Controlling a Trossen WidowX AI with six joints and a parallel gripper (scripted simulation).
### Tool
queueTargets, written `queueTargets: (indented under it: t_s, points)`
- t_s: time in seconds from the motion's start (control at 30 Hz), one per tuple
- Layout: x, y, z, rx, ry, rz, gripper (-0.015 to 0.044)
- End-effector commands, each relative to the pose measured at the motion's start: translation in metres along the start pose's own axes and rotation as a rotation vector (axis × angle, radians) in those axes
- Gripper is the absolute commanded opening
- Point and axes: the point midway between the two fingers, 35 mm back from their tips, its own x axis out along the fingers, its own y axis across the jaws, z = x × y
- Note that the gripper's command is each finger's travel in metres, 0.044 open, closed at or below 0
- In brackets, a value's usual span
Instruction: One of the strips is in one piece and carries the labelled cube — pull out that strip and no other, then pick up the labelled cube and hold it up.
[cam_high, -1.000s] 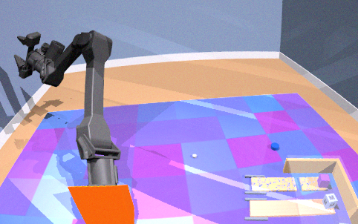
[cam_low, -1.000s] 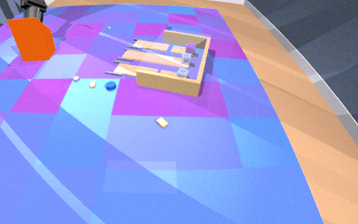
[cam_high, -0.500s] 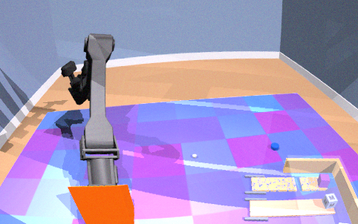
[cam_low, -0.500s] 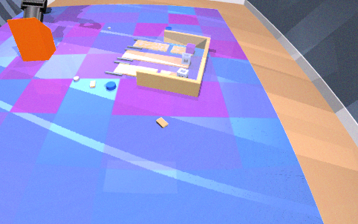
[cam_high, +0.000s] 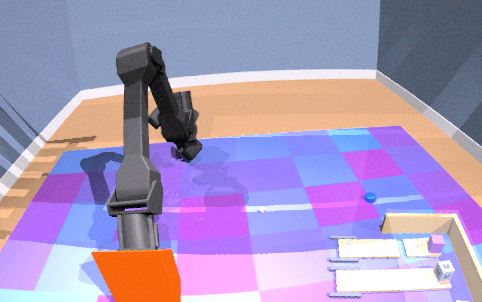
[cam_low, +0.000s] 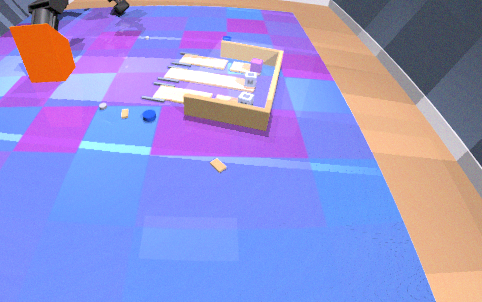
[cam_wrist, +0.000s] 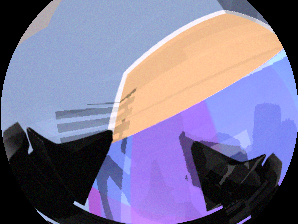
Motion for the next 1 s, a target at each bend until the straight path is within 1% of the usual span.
queueTargets:
  t_s: [0.0,0.23,0.5,0.73,0.97]
  points:
    - [-0.037,-0.053,0.021,-0.034,-0.036,-0.145,0.0400]
    - [-0.126,-0.141,0.053,-0.065,-0.101,-0.427,0.0400]
    - [-0.256,-0.207,0.073,-0.052,-0.189,-0.736,0.0400]
    - [-0.379,-0.230,0.069,-0.001,-0.284,-0.989,0.0400]
    - [-0.498,-0.223,0.042,0.085,-0.405,-1.219,0.0400]
